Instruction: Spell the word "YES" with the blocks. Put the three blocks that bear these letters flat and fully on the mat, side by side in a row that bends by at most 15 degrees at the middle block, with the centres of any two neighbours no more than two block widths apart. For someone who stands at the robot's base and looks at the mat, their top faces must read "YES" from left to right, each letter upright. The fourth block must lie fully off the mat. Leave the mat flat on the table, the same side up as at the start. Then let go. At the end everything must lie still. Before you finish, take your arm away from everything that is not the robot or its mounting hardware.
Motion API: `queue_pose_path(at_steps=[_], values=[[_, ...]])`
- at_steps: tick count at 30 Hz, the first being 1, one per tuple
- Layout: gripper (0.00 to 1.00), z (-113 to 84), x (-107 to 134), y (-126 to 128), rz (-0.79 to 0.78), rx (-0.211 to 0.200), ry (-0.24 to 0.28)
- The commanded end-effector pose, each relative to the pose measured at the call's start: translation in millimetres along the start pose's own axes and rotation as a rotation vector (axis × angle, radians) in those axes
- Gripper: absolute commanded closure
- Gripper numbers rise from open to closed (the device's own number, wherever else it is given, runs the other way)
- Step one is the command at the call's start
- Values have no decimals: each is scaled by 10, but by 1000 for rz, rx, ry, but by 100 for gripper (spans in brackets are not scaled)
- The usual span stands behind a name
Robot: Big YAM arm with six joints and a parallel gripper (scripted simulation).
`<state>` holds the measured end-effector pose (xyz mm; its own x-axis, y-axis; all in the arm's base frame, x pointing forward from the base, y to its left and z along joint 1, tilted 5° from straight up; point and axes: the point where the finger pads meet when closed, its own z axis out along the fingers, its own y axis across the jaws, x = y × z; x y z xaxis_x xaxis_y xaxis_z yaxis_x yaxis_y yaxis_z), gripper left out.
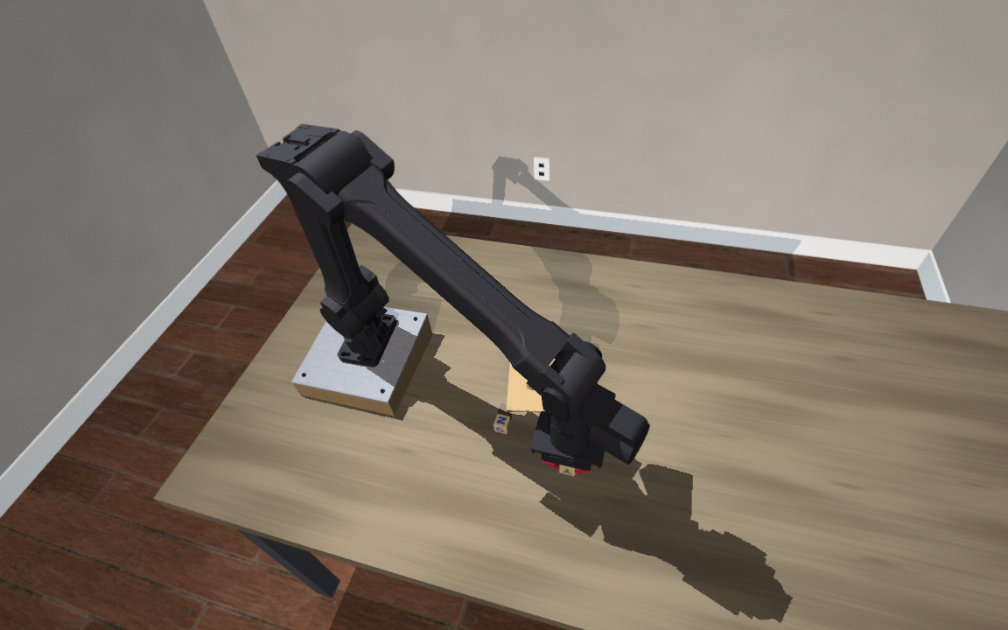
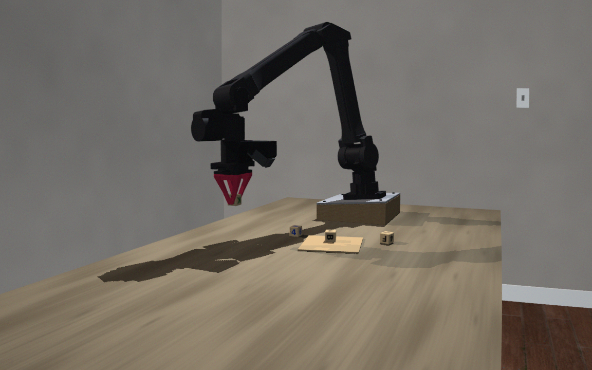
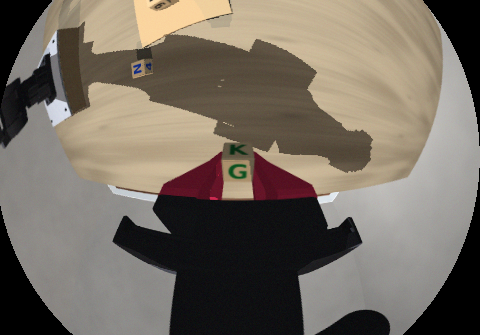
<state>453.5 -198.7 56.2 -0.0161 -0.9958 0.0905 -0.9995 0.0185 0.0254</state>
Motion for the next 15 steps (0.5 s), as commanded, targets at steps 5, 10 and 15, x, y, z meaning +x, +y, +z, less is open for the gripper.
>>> queue_pose_path(at_steps=[5, 10, 15], values=[[79, -193, 89, -192, -115, 61, 12], [79, -148, 85, -181, -115, 57, 11], [79, 99, 41, -34, -114, 14, -8]])
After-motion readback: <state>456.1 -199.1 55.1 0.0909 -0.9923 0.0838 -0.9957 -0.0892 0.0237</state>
